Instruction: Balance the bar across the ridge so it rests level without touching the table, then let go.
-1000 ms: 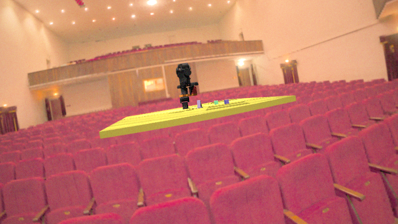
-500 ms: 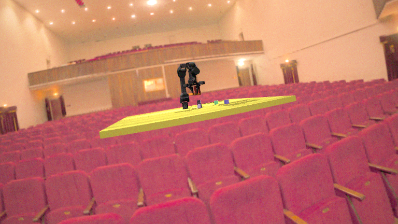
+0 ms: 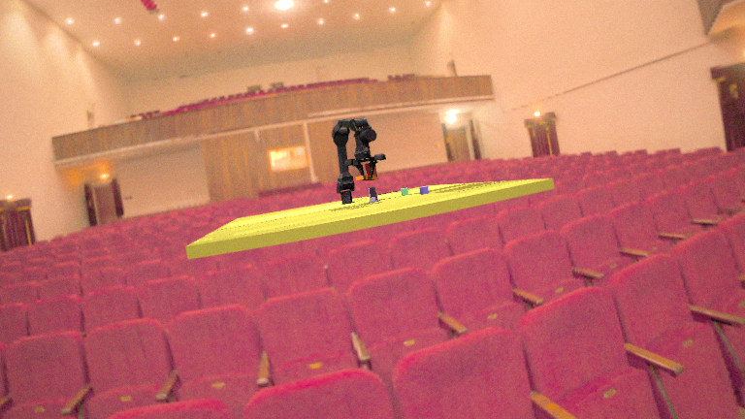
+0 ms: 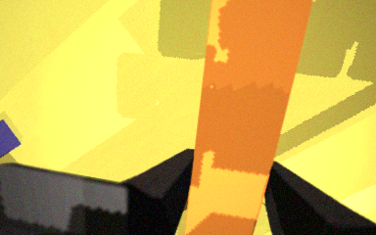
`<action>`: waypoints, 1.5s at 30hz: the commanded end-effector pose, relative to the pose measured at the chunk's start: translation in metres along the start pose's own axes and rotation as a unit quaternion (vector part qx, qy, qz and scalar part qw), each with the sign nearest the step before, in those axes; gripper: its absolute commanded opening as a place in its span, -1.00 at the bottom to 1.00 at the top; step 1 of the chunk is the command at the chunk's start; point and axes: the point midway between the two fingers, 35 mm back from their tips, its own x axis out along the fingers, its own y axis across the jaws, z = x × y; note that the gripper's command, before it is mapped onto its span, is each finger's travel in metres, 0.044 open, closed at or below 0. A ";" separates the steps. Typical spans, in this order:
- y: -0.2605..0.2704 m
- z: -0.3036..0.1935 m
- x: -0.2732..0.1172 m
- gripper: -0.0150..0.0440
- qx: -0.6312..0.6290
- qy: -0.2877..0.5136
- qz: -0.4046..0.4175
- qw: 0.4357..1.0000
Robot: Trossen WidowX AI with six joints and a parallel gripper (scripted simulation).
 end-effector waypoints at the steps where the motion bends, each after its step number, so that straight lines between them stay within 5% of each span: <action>1: 0.001 0.000 0.007 -0.49 -0.001 0.002 0.002 1.000; 45: 0.001 -0.001 0.029 -0.49 -0.001 0.002 0.002 1.000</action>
